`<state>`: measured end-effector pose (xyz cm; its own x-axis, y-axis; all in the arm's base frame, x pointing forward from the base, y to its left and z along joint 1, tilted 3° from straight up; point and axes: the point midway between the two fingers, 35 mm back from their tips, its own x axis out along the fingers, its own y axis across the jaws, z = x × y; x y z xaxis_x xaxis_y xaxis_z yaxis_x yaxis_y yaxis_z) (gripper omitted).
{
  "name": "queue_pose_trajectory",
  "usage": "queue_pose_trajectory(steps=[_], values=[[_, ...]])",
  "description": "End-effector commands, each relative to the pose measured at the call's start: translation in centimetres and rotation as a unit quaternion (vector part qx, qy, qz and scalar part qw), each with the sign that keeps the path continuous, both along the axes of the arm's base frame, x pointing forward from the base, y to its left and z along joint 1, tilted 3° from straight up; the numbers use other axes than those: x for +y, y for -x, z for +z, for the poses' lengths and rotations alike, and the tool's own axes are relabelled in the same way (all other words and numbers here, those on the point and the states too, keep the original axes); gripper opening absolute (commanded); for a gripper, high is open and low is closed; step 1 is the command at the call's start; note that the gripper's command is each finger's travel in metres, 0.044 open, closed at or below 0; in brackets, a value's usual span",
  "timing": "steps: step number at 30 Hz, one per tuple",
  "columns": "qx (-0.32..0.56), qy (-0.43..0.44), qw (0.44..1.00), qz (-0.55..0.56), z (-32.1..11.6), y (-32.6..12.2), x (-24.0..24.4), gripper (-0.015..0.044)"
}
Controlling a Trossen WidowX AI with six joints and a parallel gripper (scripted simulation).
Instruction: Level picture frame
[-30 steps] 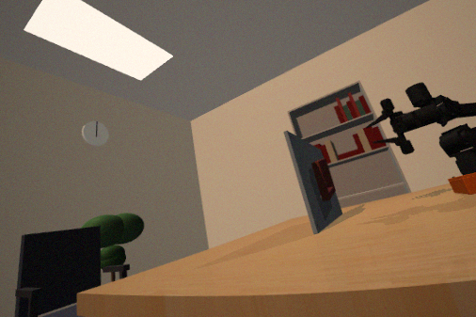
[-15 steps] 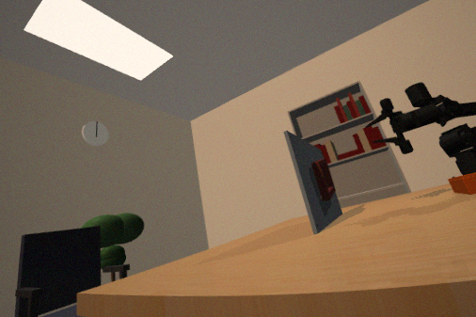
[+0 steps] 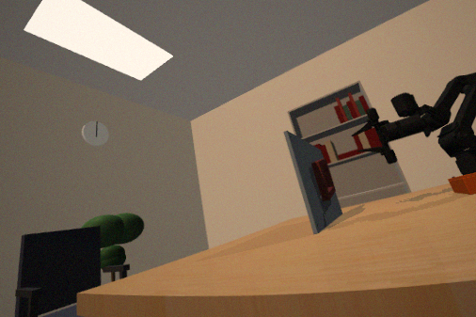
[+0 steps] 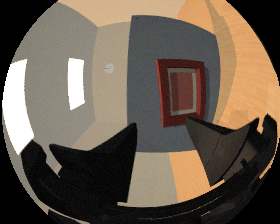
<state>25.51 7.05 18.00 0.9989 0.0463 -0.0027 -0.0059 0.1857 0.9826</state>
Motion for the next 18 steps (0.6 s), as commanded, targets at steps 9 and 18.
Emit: queue_pose_trajectory(steps=[9, 18], values=[[0.006, 0.007, 1.000, 0.001, -2.7, -1.9, -0.6, 0.0260], [0.006, 0.007, 1.000, 0.001, -2.2, -4.2, -0.4, 0.0260]])
